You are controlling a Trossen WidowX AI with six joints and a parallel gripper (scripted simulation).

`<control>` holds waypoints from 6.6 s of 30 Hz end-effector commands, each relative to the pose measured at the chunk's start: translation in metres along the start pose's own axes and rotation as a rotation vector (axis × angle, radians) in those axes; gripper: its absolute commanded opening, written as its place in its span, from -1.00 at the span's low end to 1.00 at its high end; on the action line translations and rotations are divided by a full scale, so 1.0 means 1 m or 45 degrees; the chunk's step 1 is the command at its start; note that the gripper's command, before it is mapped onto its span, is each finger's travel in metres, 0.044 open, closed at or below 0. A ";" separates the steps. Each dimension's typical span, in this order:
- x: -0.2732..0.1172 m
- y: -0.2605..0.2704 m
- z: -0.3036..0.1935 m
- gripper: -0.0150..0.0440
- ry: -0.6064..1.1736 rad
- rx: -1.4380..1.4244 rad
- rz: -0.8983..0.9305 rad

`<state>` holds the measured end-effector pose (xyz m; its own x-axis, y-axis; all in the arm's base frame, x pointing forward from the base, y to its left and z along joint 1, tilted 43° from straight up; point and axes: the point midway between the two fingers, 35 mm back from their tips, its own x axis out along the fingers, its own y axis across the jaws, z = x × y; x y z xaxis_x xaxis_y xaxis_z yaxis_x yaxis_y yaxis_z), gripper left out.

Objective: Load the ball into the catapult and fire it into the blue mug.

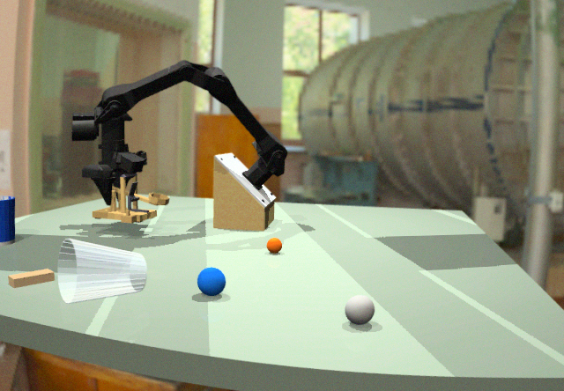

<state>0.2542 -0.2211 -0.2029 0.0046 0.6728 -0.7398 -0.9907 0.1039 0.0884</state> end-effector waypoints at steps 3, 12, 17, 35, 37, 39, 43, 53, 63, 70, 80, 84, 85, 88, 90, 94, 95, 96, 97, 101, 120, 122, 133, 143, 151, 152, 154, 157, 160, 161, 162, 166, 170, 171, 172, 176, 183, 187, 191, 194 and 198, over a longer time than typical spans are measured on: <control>-0.007 -0.005 -0.002 -0.49 0.012 -0.022 -0.024; 0.007 -0.006 -0.002 -0.49 0.012 -0.023 -0.024; 0.016 -0.007 -0.002 -0.49 0.012 -0.023 -0.024; 0.037 -0.005 -0.001 -0.49 0.005 -0.029 -0.005; 0.037 -0.005 -0.001 -0.40 0.005 -0.029 -0.005; 0.037 -0.005 -0.001 -0.22 0.005 -0.029 -0.005; 0.037 -0.005 -0.001 0.13 0.005 -0.029 -0.005; 0.013 -0.006 -0.002 1.00 0.006 -0.028 -0.005; -0.051 -0.003 -0.002 1.00 0.010 -0.017 -0.014; -0.051 -0.003 -0.002 1.00 0.009 0.092 -0.015; -0.052 -0.002 -0.001 1.00 0.007 0.532 -0.017; -0.052 -0.002 -0.001 1.00 0.006 0.708 -0.018; -0.052 -0.002 -0.001 1.00 0.006 0.752 -0.019; -0.053 -0.002 -0.001 1.00 0.005 0.884 -0.019; -0.053 -0.002 -0.001 1.00 0.004 0.972 -0.020; -0.053 -0.002 -0.001 1.00 0.002 1.148 -0.021; -0.053 -0.002 -0.001 1.00 0.002 1.192 -0.021; -0.053 -0.002 -0.001 1.00 0.002 1.236 -0.021; -0.053 -0.002 -0.001 1.00 0.001 1.280 -0.022; -0.054 -0.002 -0.001 1.00 0.000 1.456 -0.022; -0.055 -0.002 -0.001 1.00 -0.009 2.292 -0.025; -0.055 -0.002 -0.001 1.00 -0.011 2.380 -0.025; -0.056 -0.001 -0.001 1.00 -0.017 2.864 -0.026; -0.057 -0.001 -0.001 1.00 -0.025 3.303 -0.025; -0.058 -0.001 0.000 1.00 -0.031 3.655 -0.024; -0.058 -0.001 0.000 1.00 -0.032 3.699 -0.023; -0.058 -0.001 0.000 1.00 -0.034 3.780 -0.023; -0.058 -0.001 0.000 1.00 -0.034 3.809 -0.023; -0.058 -0.001 0.000 1.00 -0.034 3.809 -0.023; -0.058 -0.001 0.000 1.00 -0.034 3.809 -0.023; -0.058 -0.001 0.000 1.00 -0.034 3.809 -0.023; -0.028 -0.002 -0.001 1.00 -0.036 3.914 -0.021; -0.011 -0.002 -0.001 1.00 -0.037 3.976 -0.020; -0.011 -0.002 -0.001 1.00 -0.037 3.976 -0.020; -0.011 -0.002 -0.001 1.00 -0.037 3.976 -0.020; -0.010 -0.002 -0.001 1.00 -0.038 3.976 -0.020; 0.001 -0.003 -0.001 1.00 -0.038 3.976 -0.020; 0.008 -0.003 -0.001 1.00 -0.038 3.976 -0.019; 0.014 -0.003 -0.001 1.00 -0.038 3.976 -0.019; 0.019 -0.003 -0.001 1.00 -0.038 3.976 -0.019; 0.026 -0.003 -0.001 1.00 -0.038 3.976 -0.018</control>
<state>0.2572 -0.2093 -0.2186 0.0196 0.6631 -0.7483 0.9935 -0.0970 -0.0600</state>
